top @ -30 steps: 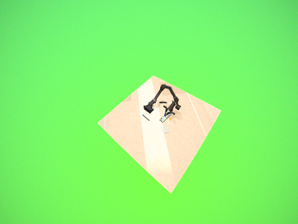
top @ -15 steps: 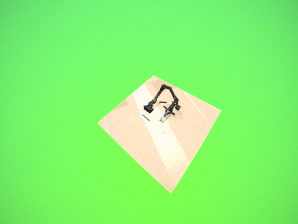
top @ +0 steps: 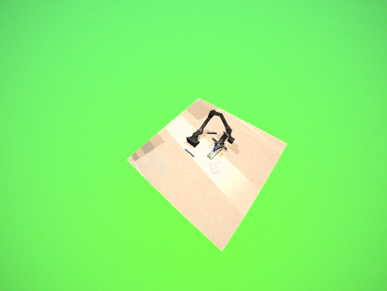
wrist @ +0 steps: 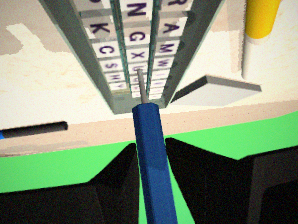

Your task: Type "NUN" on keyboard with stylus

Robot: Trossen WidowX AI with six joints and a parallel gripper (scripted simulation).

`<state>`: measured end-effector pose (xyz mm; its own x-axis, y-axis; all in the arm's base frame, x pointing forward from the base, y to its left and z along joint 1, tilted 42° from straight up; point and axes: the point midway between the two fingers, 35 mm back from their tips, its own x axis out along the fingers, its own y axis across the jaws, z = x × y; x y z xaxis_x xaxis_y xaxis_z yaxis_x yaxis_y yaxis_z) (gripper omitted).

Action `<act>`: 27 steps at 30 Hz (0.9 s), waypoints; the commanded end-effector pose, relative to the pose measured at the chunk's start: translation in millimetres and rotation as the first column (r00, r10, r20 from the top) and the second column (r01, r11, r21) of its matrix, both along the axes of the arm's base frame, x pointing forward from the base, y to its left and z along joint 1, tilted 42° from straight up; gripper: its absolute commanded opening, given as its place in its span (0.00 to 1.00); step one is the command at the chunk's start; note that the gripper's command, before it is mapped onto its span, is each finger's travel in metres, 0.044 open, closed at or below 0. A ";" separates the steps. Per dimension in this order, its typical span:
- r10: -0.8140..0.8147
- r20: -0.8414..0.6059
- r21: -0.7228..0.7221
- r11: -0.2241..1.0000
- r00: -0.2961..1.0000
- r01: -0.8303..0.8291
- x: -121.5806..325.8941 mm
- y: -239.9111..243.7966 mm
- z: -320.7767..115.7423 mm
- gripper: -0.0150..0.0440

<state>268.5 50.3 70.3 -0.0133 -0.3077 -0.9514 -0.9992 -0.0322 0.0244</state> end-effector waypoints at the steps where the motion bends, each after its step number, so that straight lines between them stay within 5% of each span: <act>1: -0.006 0.000 0.003 1.000 1.000 0.006 -0.3 1.7 -2.0 0.39; 27: -0.006 0.000 0.001 1.000 1.000 0.006 1.3 -23.5 25.9 0.39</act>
